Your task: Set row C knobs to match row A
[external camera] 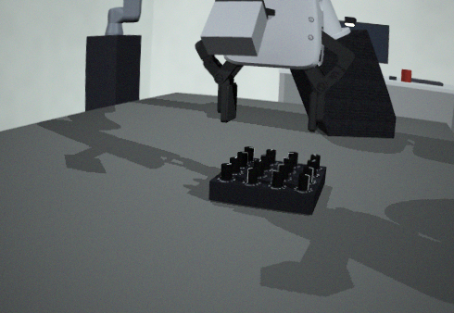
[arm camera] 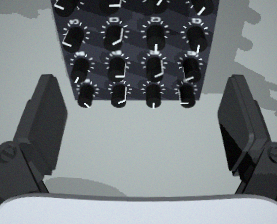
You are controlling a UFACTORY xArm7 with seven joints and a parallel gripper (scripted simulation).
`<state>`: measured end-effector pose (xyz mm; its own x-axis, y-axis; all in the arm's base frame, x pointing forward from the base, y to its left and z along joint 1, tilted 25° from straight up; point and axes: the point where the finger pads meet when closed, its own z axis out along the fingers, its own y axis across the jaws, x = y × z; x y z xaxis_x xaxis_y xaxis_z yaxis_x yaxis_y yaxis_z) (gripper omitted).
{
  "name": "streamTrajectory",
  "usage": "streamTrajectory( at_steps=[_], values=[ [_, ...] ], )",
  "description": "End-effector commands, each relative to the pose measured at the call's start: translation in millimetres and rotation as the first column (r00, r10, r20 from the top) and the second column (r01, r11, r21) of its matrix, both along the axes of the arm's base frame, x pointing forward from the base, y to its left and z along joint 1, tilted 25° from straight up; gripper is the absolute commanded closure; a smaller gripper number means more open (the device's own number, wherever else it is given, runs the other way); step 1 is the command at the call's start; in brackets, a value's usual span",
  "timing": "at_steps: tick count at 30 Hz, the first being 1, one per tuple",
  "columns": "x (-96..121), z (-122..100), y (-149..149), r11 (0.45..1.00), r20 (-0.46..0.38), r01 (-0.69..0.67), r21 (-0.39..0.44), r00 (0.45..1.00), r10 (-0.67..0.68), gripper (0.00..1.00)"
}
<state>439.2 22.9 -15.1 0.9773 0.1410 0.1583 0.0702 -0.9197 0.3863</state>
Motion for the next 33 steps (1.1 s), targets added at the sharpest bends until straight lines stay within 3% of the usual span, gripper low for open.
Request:
streamTrajectory(
  at_steps=[1, 19, 33],
  values=[
    [1.0, 1.1, 0.8, 1.000, 0.003, -0.001, 0.001, 1.000, 0.001, 0.00],
    [0.1, 0.9, 0.6, 1.000, 0.003, -0.001, 0.001, 1.000, 0.001, 0.00],
    [-15.2, -1.7, -1.6, 1.000, 0.003, -0.001, 0.001, 1.000, 0.001, 0.00]
  ],
)
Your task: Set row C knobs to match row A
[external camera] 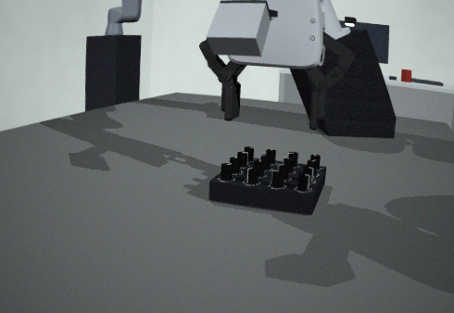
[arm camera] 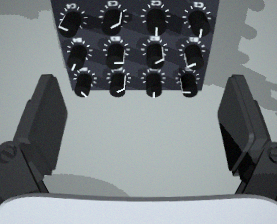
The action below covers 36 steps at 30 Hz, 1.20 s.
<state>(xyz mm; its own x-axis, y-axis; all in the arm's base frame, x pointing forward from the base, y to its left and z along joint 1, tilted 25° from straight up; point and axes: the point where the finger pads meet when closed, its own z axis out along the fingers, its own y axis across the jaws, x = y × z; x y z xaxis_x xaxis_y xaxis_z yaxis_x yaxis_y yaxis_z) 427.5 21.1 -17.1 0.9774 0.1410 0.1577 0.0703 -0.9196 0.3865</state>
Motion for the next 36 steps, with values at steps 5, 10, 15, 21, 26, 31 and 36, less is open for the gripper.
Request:
streamTrajectory(
  at_steps=[5, 10, 15, 21, 26, 31, 36],
  values=[
    [-14.2, -1.5, -1.4, 1.000, 0.003, -0.001, 0.001, 1.000, 0.001, 0.00],
    [-24.8, -3.2, -3.0, 1.000, 0.003, -0.001, 0.001, 1.000, 0.001, 0.00],
    [-30.2, -4.2, -3.8, 1.000, 0.003, -0.001, 0.001, 1.000, 0.001, 0.00],
    [-37.4, -5.4, -4.8, 1.000, 0.003, -0.001, 0.001, 1.000, 0.001, 0.00],
    [-39.5, -5.7, -5.1, 1.000, 0.003, -0.001, 0.001, 1.000, 0.001, 0.00],
    [-39.6, -5.7, -5.2, 1.000, 0.003, -0.001, 0.001, 1.000, 0.001, 0.00],
    [-39.6, -5.7, -5.2, 1.000, 0.003, -0.001, 0.001, 1.000, 0.001, 0.00]
  ],
)
